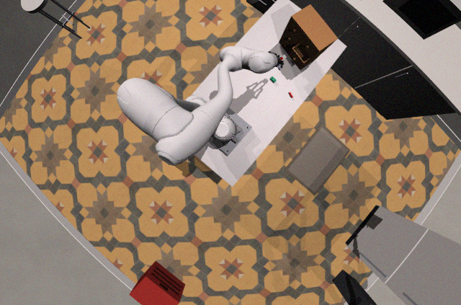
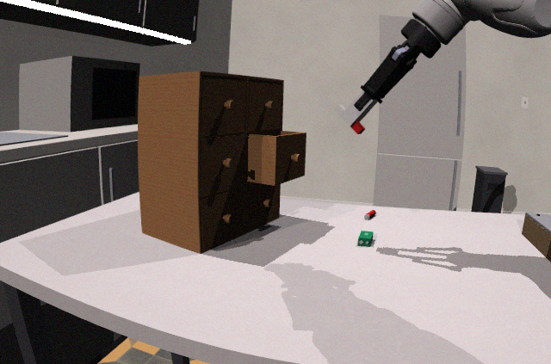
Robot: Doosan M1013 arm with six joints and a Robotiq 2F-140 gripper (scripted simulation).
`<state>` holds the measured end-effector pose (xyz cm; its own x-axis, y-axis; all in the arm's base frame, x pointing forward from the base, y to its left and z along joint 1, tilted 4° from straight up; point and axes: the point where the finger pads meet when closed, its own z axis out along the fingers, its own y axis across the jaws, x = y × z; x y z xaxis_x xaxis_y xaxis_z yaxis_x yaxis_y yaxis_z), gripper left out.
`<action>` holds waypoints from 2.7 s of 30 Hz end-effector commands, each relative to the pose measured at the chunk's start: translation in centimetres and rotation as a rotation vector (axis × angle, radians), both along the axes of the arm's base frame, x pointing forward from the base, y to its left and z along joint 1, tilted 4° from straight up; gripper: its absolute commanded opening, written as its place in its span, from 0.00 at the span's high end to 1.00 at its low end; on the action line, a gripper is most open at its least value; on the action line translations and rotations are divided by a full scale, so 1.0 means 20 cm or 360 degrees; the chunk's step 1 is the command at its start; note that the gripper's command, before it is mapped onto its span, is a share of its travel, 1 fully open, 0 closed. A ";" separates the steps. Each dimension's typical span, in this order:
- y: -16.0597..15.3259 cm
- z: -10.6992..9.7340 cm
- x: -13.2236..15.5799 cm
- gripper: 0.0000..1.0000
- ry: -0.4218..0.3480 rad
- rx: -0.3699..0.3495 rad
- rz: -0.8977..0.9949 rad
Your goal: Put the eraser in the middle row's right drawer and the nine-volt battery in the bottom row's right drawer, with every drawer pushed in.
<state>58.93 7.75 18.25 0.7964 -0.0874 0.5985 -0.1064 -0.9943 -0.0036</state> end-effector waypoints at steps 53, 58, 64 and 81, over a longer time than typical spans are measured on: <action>-0.01 -0.03 -0.05 0.89 -0.0791 -0.0138 -0.0037; -0.01 -0.03 -0.05 0.89 -0.0802 -0.0139 -0.0036; 0.00 -0.03 -0.05 0.89 -0.0807 -0.0139 -0.0036; -0.01 -0.04 -0.01 0.89 -0.0807 -0.0139 -0.0036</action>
